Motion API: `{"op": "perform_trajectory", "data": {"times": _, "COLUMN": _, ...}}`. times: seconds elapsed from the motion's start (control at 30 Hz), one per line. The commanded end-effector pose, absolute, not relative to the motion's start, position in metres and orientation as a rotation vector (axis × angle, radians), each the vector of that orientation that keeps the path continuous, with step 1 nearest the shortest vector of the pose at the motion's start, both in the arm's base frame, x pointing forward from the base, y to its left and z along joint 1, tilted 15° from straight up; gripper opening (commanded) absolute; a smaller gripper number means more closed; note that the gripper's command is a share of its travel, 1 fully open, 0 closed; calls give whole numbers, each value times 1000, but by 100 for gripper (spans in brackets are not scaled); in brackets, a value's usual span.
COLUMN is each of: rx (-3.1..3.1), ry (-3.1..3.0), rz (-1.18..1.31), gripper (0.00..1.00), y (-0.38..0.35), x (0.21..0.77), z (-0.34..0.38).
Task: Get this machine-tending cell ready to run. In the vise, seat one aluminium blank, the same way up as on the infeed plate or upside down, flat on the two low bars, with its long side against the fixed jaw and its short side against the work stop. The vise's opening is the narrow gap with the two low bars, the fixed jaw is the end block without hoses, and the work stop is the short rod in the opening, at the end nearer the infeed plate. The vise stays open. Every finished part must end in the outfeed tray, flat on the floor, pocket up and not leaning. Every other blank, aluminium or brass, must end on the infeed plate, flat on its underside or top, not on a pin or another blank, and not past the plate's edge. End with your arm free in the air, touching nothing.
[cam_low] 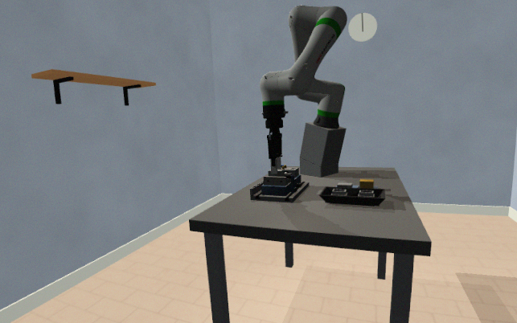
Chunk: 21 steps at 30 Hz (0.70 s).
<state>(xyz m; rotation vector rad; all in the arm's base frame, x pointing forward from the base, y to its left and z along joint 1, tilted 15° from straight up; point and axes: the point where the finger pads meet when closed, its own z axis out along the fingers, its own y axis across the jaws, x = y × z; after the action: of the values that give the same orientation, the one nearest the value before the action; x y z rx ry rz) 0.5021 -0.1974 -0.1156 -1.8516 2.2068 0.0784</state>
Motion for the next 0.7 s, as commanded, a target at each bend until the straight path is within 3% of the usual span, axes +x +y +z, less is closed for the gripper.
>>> {"op": "perform_trajectory", "data": {"times": 0.0, "rx": -1851, "ry": 2207, "rz": 78, "gripper": 0, "y": -198, "x": 502, "z": -115}}
{"op": "perform_trajectory", "data": {"times": 0.67, "rx": -1851, "ry": 2207, "rz": 78, "gripper": 0, "y": -195, "x": 504, "z": -115}}
